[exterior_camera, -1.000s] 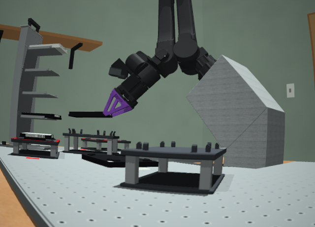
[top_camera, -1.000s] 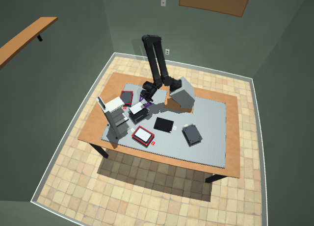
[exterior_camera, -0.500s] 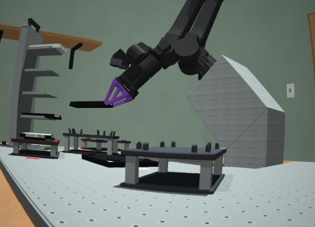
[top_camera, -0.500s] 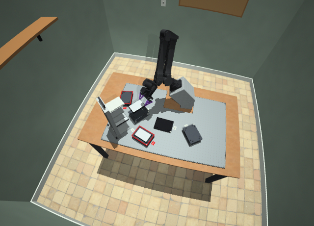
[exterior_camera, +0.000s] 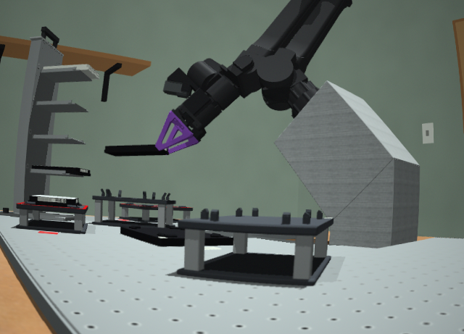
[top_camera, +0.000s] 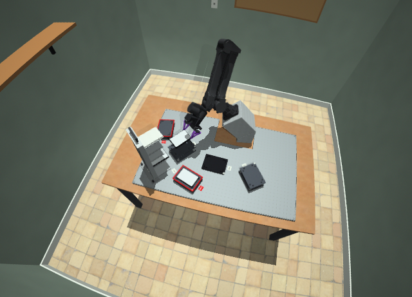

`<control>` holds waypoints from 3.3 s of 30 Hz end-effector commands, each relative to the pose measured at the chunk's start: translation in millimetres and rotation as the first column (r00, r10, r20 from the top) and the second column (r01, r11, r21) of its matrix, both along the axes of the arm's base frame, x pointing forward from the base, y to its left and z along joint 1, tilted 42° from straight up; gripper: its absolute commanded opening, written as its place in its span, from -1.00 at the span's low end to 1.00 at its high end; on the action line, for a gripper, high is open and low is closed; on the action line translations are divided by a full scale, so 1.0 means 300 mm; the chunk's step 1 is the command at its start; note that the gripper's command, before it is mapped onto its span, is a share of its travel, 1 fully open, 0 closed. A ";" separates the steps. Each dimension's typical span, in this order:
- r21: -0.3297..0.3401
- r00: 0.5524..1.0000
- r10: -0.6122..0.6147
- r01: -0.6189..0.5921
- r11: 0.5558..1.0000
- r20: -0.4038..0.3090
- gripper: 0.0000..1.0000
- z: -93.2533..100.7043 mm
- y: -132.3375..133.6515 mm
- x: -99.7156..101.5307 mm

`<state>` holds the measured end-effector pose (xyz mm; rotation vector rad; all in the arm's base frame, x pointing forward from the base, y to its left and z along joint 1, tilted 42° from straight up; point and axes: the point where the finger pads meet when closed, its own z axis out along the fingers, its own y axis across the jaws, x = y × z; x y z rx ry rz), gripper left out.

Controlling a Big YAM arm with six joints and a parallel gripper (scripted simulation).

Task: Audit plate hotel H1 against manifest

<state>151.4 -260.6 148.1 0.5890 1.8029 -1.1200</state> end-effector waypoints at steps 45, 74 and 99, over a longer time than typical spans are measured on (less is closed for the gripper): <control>-0.033 0.999 0.005 -0.004 0.999 0.035 0.72 0.187 0.086 0.012; -0.033 0.999 0.005 -0.004 0.999 0.035 0.72 0.182 0.082 0.012; -0.048 0.998 0.010 -0.007 0.999 0.064 0.72 0.263 0.039 0.070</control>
